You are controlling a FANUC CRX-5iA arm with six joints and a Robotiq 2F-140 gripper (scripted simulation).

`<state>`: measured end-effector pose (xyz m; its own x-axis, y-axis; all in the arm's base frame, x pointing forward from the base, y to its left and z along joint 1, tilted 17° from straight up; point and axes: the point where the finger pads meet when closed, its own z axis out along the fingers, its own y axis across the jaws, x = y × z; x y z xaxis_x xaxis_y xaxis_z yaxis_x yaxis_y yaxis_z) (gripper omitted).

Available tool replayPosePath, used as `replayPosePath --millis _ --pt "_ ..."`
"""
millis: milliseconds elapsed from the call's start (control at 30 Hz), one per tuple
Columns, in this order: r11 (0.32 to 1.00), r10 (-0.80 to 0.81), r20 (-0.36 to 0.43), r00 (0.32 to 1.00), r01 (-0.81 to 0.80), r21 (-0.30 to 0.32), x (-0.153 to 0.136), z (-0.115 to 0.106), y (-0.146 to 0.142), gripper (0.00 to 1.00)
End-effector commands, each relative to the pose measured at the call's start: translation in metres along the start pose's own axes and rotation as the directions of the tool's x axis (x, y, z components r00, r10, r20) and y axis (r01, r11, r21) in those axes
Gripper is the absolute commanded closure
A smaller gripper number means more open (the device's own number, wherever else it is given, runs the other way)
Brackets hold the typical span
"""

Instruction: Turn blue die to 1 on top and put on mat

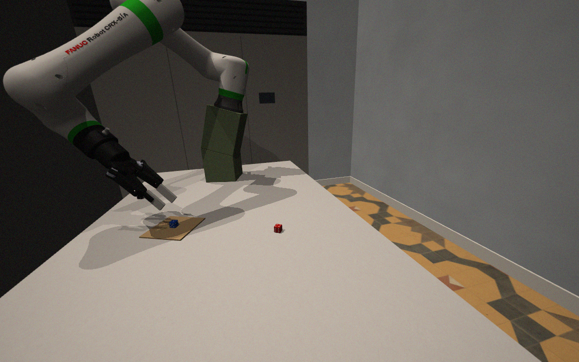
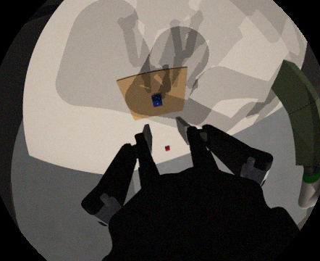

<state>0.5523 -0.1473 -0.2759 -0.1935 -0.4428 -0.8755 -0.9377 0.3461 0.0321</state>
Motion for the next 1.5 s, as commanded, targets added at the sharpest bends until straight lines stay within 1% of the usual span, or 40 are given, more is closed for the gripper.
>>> replayPosePath --millis 0,133,200,400,500,667,767,967,1033,1100,1233,1300,1333,1467 --pt "1.0 0.005 -0.075 0.997 -0.005 -0.003 -0.001 0.002 0.0 0.6" --pt "1.0 0.003 -0.203 0.979 -0.003 -0.001 -0.003 0.001 0.0 0.6" --pt "1.0 0.0 -0.242 0.97 0.001 0.001 -0.004 0.0 0.0 0.6" --pt "1.0 -0.001 -0.247 0.969 0.001 0.001 -0.009 0.0 0.0 0.6" --pt "1.0 0.003 -0.28 0.96 -0.004 -0.002 -0.008 0.002 0.001 0.6" --pt "1.0 0.006 -0.425 0.905 -0.008 -0.004 -0.01 0.003 0.002 0.6" --pt "1.0 0.0 -0.485 0.875 0.0 0.001 -0.013 0.002 0.0 0.6" --pt "1.0 0.0 -0.489 0.872 0.001 0.001 -0.017 0.004 0.0 0.6" --pt "1.0 0.002 -0.503 0.864 -0.003 -0.001 -0.017 0.004 0.001 0.6" --pt "1.0 0.006 -0.541 0.841 -0.01 -0.005 -0.015 0.005 0.003 0.6" --pt "1.0 0.007 -0.646 0.764 -0.013 -0.005 -0.016 0.006 0.004 0.6" --pt "1.0 0.003 -0.682 0.731 -0.004 -0.001 -0.019 0.006 0.001 0.6" --pt "1.0 0.001 -0.693 0.721 -0.001 0.001 -0.02 0.006 0.0 0.6" --pt "1.0 0.0 -0.698 0.716 0.001 0.001 -0.024 0.009 0.0 0.6"
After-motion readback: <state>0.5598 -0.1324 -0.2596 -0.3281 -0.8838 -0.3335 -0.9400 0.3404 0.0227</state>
